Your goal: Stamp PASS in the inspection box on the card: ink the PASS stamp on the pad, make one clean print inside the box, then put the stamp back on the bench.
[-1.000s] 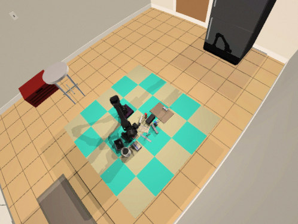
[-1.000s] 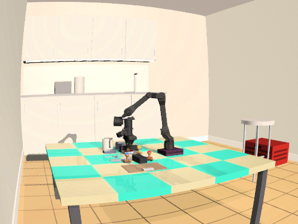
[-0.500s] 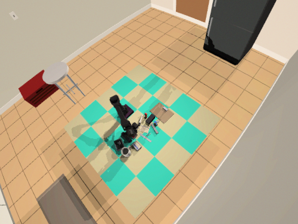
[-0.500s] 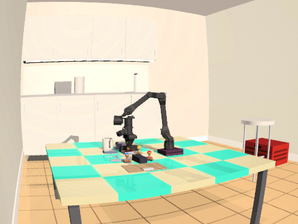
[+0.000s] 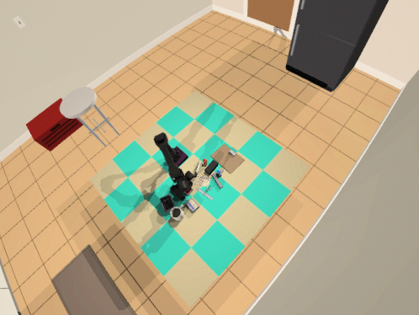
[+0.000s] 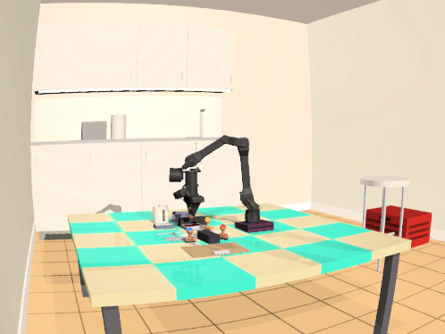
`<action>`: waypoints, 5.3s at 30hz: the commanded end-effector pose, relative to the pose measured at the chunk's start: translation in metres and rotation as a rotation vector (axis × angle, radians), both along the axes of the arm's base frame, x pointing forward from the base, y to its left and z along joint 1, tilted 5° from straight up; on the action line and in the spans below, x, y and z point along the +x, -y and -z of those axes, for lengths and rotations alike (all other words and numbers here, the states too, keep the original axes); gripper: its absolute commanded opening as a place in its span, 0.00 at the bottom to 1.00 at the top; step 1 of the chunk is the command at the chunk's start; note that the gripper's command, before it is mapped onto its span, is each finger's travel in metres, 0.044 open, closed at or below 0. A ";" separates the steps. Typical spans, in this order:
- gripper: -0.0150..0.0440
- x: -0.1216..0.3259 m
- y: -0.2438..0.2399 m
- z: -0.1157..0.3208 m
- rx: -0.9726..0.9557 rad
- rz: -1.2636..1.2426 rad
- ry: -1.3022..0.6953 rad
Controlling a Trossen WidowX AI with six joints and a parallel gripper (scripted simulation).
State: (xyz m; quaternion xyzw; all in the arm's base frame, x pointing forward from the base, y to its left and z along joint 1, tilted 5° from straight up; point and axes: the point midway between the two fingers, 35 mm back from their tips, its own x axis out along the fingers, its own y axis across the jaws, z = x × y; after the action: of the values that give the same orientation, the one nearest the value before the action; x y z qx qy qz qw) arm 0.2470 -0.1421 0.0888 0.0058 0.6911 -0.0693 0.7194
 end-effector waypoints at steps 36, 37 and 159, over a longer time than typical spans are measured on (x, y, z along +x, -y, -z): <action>0.25 0.047 -0.079 -0.023 0.023 0.398 0.045; 0.25 0.049 -0.083 -0.022 0.024 0.417 0.047; 0.25 0.069 -0.138 0.048 0.031 0.662 0.076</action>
State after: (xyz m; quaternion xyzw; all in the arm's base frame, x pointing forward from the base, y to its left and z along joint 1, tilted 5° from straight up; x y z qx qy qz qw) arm 0.3172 -0.0034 0.0428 0.2475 0.6233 -0.2890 0.6831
